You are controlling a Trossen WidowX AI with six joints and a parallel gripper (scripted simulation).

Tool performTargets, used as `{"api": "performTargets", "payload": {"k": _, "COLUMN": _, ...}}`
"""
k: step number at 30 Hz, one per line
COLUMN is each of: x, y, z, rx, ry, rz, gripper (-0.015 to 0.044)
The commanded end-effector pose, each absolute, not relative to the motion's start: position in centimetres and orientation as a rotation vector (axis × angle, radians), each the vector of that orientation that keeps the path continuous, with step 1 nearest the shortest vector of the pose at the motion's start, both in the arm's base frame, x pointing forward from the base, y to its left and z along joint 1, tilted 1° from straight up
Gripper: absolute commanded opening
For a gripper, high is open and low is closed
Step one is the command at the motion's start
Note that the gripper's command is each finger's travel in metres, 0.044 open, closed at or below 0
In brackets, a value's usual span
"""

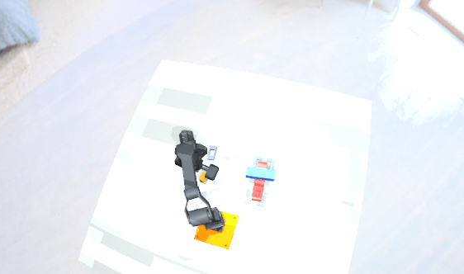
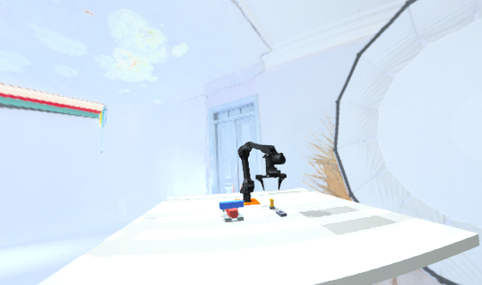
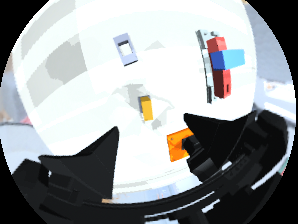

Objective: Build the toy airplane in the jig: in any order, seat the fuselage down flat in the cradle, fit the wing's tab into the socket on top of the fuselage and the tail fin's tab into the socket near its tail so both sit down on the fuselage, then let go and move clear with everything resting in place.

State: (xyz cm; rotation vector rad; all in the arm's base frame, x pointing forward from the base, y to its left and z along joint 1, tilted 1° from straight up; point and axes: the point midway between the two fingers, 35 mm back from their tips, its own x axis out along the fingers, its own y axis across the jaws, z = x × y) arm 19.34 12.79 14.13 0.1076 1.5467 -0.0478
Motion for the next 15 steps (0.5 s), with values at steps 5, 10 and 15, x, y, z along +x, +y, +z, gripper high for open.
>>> {"api": "performTargets", "payload": {"k": 5, "x": 19.0, "y": 12.8, "z": 11.6, "rx": 0.109, "ry": 1.557, "rz": -0.052, "gripper": 0.0440}}
{"api": "performTargets", "payload": {"k": 10, "x": 19.0, "y": 12.8, "z": 10.4, "rx": 0.109, "ry": 1.557, "rz": -0.052, "gripper": 0.0440}}
{"api": "performTargets", "payload": {"k": 15, "x": 19.1, "y": 12.9, "z": 10.0, "rx": 0.109, "ry": 1.557, "rz": -0.052, "gripper": 0.0440}}
